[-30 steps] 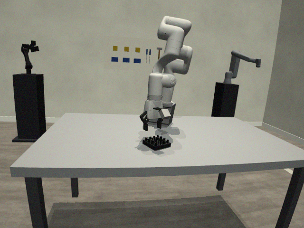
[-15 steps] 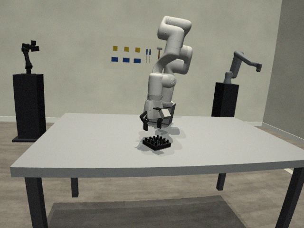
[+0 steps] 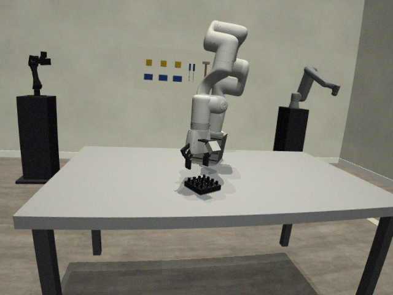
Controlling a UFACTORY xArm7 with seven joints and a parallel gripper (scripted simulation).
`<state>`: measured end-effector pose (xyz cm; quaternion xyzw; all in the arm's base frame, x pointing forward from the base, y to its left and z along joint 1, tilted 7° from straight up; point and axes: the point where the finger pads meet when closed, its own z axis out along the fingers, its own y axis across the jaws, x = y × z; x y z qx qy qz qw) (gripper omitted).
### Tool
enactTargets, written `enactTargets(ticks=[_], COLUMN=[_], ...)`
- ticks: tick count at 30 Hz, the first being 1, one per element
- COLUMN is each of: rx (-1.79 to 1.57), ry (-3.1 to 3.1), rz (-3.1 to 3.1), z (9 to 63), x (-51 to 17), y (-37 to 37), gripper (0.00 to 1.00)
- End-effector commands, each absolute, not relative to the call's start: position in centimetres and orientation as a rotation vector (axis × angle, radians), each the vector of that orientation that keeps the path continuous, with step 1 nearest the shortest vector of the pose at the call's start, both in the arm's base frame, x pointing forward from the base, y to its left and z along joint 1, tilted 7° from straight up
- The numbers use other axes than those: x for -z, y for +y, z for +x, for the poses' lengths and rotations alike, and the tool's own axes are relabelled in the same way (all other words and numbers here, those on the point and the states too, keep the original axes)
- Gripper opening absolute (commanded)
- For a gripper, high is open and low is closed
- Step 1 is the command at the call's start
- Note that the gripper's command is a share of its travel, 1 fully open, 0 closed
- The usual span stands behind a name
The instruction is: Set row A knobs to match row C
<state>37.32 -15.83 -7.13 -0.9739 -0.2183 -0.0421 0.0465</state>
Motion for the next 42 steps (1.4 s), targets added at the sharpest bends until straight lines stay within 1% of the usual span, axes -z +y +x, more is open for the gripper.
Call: enactTargets(ticks=[1, 16, 29, 31, 33, 42], rx=[0.133, 0.134, 0.15, 0.15, 0.155, 0.169], ry=[-0.666, -0.754, -1.383, -1.383, -1.543, -1.912], rz=[-2.974, -2.954, -2.724, -2.724, -2.64, -2.397], z=[37.4, 37.6, 38.7, 38.7, 39.0, 39.8], x=[7.0, 7.0, 7.0, 7.0, 7.0, 6.9], y=[-15.9, -15.9, -15.7, -15.7, -15.7, -15.6], gripper=[1.0, 1.0, 1.0, 1.0, 1.0, 1.0])
